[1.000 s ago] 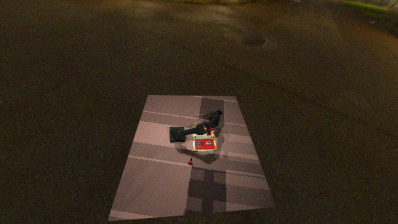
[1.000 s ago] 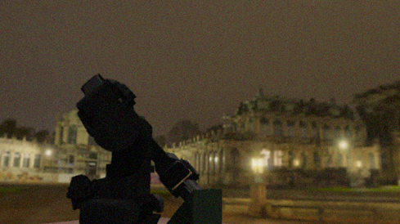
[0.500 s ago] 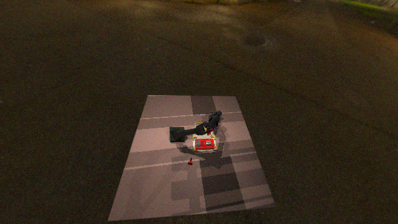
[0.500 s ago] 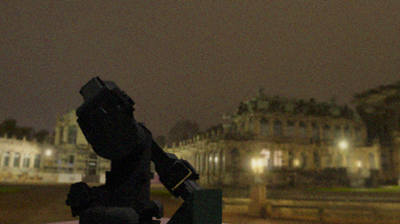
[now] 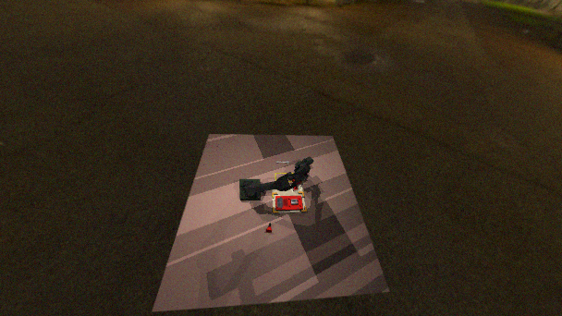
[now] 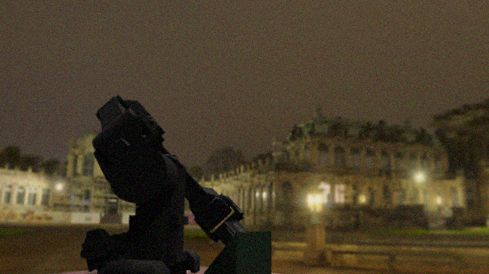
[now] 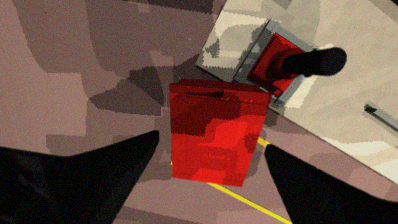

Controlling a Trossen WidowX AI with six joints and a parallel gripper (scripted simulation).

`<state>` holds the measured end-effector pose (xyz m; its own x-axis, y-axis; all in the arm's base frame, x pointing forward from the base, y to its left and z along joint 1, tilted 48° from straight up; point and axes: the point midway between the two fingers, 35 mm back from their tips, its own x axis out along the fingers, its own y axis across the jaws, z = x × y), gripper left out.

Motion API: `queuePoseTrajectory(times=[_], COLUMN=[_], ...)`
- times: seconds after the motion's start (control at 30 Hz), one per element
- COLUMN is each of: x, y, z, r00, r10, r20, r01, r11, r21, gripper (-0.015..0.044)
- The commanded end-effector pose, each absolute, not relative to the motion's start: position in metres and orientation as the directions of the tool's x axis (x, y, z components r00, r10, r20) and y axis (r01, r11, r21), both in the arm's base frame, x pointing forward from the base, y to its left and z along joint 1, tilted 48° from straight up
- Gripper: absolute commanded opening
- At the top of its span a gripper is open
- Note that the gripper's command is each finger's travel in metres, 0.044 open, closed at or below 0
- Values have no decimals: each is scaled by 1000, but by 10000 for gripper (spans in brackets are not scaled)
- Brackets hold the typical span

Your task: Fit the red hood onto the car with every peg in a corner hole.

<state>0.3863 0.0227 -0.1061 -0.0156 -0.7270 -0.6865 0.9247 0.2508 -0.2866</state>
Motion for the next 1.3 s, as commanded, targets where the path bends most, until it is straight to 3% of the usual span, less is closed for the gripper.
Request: queuePoseTrajectory(times=[0.0,0.93,1.07,1.27], x=[386,385,386,386], y=[21,10,12,12], z=[-107,-117,-116,-116], r00=[-14,-14,-16,-16], r10=[-731,-732,-728,-728], r20=[-682,-681,-686,-686], r01=[922,922,925,925], r11=[254,253,250,250], r21=[-291,-291,-287,-287], gripper=[440,440,335,295])
